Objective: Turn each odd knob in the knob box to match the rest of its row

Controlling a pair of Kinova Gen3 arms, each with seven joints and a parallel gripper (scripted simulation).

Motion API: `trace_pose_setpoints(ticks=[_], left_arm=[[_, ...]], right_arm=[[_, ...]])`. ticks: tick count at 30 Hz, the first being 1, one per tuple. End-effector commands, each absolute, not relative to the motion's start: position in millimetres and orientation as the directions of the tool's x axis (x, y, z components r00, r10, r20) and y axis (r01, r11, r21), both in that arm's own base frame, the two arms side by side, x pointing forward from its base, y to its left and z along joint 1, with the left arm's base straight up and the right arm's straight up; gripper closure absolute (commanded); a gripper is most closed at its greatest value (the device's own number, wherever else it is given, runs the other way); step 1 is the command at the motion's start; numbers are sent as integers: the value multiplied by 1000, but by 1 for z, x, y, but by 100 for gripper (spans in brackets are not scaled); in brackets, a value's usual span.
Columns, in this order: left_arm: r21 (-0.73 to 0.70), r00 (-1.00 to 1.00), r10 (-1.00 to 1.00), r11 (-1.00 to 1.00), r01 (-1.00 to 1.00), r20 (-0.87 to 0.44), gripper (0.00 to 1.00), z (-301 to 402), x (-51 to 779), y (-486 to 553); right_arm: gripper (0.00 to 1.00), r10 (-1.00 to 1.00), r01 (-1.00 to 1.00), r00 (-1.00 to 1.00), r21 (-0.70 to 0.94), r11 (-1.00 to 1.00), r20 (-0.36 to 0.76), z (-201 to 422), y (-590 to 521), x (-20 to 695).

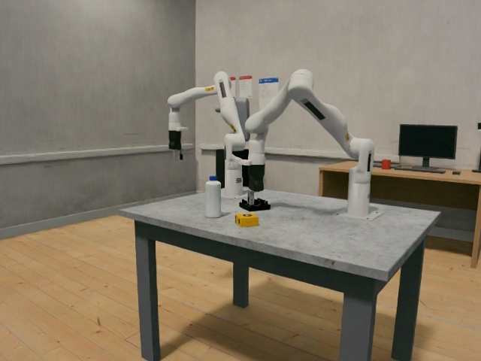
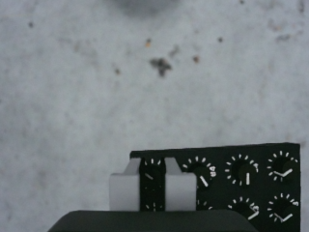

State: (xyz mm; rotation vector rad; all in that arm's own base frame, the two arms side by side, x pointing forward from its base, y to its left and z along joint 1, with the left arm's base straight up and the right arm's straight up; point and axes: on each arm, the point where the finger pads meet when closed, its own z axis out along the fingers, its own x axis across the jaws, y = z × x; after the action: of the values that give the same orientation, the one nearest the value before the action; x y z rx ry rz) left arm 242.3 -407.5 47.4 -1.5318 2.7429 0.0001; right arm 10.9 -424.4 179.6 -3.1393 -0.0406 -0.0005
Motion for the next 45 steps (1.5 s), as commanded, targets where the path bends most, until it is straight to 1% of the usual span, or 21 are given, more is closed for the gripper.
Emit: trace_pose_setpoints(ticks=[1,2,3,21,30,45], left_arm=[[-2,-525,-851,525,-851,0,70,48,243,-408],[-2,-525,-851,525,-851,0,70,48,243,-408],[-2,-525,-851,525,-851,0,54,48,243,-408],[-2,-525,-851,525,-851,0,54,49,243,-408],[-2,-525,-851,525,-851,0,54,82,243,-408],[-1,-522,-853,522,-853,0,54,86,243,-408]], right_arm=[[0,26,26,1000,0,-1000,0,180,-425,11],[0,26,26,1000,0,-1000,0,180,-425,11],[0,26,26,1000,0,-1000,0,180,-425,11],[0,26,26,1000,0,-1000,0,180,-425,11],[0,26,26,1000,0,-1000,0,180,-425,11],[0,26,26,1000,0,-1000,0,180,-425,11]])
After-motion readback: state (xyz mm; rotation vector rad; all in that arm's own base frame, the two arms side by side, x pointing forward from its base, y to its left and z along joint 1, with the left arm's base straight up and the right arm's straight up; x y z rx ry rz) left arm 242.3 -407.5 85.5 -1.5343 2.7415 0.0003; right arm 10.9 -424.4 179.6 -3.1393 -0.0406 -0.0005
